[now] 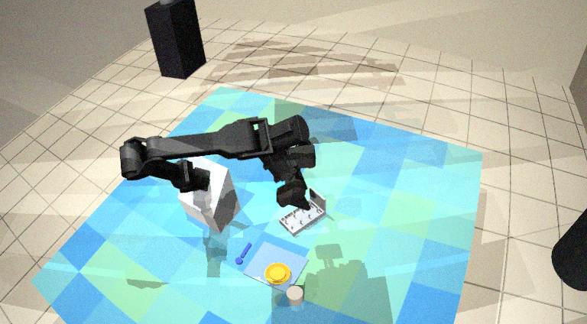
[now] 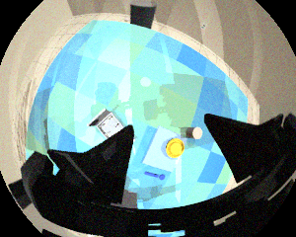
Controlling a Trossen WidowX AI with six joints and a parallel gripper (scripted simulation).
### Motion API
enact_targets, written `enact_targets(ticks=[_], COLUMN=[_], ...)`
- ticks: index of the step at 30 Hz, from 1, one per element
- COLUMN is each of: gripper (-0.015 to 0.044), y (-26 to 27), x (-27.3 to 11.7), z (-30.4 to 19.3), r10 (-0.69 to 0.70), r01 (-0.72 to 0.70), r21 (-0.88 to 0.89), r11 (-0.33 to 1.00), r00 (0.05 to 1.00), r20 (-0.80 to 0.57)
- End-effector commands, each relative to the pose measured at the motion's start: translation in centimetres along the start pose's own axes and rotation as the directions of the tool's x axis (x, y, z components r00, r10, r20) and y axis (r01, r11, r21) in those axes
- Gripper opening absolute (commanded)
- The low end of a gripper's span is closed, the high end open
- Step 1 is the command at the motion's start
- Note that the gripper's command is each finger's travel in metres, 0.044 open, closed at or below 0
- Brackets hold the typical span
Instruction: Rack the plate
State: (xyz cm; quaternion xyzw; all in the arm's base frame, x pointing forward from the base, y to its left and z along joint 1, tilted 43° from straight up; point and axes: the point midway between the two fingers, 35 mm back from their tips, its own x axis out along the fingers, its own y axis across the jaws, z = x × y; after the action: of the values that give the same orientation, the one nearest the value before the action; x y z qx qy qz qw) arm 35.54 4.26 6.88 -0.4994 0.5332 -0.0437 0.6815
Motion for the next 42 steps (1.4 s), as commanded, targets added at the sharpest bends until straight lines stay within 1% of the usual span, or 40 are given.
enact_targets(ticks=[1,11,21,23,28,30,35,37,42], gripper=[0.04,0.04,0.04,0.04,0.04,0.04,0.04,0.04,0.04], y=[-1.3,-5.1,-8.6,-9.0,-8.9,-8.3,-5.7,-5.3,-5.7], x=[0.9,2.4,2.8,2.7,3.0,4.9,11.3,12.0,12.1], z=[-1.1,-5.1,-9.9,-10.6,-10.7,-11.5,-15.3,-15.9,-16.2], r10=[0.033,0.116,0.224,0.239,0.241,0.243,0.239,0.238,0.237], r01=[-0.027,-0.033,0.038,0.053,0.054,0.052,0.056,0.058,0.058], r21=[0.078,0.309,0.525,0.549,0.552,0.553,0.551,0.55,0.55], r11=[0.997,0.951,0.85,0.834,0.832,0.832,0.833,0.833,0.833], r00=[0.997,0.96,0.876,0.862,0.861,0.861,0.861,0.86,0.86], r20=[-0.072,-0.254,-0.426,-0.446,-0.449,-0.447,-0.45,-0.451,-0.451])
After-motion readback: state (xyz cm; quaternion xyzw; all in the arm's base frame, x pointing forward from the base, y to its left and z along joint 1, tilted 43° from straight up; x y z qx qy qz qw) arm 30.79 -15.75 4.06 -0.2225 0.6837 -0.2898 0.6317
